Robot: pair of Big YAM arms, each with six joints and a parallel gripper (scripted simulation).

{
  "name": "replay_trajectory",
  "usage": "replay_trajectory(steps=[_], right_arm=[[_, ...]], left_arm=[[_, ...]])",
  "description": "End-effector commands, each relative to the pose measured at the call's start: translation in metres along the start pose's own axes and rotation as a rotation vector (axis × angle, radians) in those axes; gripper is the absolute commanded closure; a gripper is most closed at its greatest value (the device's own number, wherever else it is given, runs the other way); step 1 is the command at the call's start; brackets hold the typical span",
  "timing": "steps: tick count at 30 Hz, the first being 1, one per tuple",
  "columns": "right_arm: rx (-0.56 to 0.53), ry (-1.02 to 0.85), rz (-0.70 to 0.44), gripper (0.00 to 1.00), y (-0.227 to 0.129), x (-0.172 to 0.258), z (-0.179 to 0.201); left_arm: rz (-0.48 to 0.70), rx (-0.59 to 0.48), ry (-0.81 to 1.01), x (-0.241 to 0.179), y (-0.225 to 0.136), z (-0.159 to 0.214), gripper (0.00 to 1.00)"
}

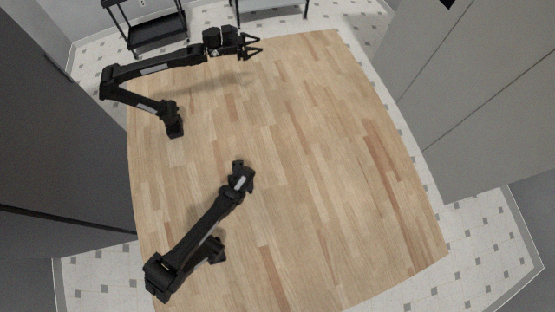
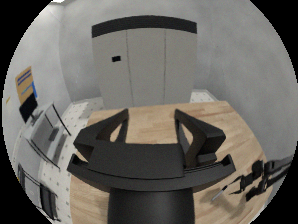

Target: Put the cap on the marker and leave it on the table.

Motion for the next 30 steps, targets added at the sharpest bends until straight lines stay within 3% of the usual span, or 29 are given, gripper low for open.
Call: replay_trajectory(steps=[1,9,30], right_arm=[[-0.038,-0.010,0.004,0.35,-0.004,0.001,-0.015],[-0.036,0.000,0.010,0.35,-0.006,-0.003,-0.014],[-0.036,0.000,0.010,0.35,-0.006,-0.003,-0.014]], left_arm=[[-0.043,-0.052,-0.035,0.011,0.021,-0.045,0.35],[-0.083,-0.083,-0.025,0.016,0.022,-0.063,0.35],[-0.083,-0.082,-0.025,0.016,0.024,-0.062,0.35]])
Point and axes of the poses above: on each arm, the point where the finger pads meet when closed, its own y axis out along the fingers, its own x axis across the jaws, z = x × y, the point moved 8 cm from there along -y, back along the fingers, and after that the axes turned 6 degrees about y, right-handed, at the moved point
